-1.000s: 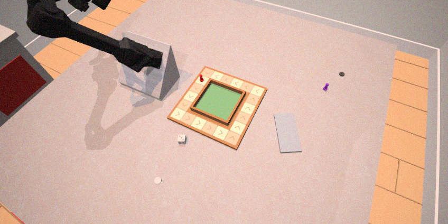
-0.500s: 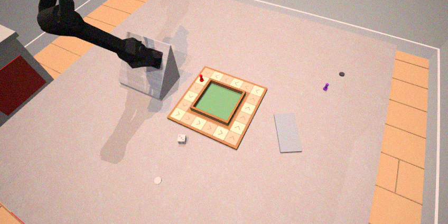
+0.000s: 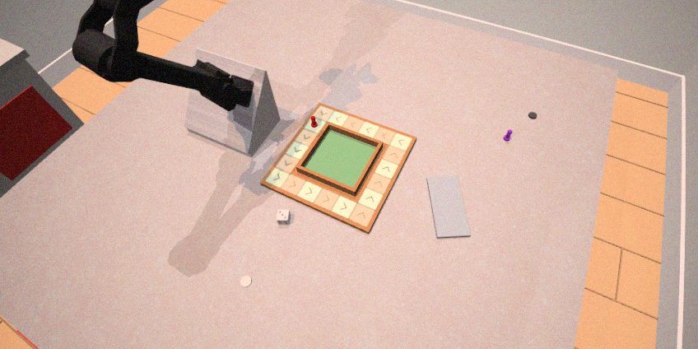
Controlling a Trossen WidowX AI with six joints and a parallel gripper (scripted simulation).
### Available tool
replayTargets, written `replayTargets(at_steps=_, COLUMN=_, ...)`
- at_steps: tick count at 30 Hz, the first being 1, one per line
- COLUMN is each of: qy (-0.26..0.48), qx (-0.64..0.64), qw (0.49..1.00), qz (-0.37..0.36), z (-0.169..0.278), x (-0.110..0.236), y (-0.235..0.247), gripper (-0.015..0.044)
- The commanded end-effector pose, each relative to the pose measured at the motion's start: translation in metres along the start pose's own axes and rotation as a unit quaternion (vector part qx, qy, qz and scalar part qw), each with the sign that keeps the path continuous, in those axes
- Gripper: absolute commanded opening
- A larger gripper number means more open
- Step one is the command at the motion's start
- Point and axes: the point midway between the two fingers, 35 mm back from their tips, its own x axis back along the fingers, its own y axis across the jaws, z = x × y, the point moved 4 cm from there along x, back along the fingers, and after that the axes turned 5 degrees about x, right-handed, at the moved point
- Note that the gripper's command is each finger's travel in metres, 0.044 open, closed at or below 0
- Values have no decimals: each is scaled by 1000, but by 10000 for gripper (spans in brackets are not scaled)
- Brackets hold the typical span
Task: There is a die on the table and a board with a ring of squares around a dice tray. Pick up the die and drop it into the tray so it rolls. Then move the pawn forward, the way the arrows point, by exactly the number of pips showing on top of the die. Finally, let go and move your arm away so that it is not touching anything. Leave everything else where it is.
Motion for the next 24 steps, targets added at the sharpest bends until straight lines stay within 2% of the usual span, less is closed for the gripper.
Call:
replayTargets(at_steps=1, qy=79, qx=-94, qw=992, qz=0, z=65, x=14, y=0, gripper=275)
replayTargets(at_steps=6, qy=176, qx=-209, qw=962, qz=0, z=143, x=38, y=12, gripper=275)
replayTargets(at_steps=12, qy=289, qx=-343, qw=894, qz=-5, z=225, x=79, y=48, gripper=275)
replayTargets(at_steps=18, qy=394, qx=-465, qw=793, qz=-15, z=288, x=131, y=102, gripper=275)
replayTargets(at_steps=24, qy=486, qx=-569, qw=663, qz=-32, z=324, x=191, y=170, gripper=275)
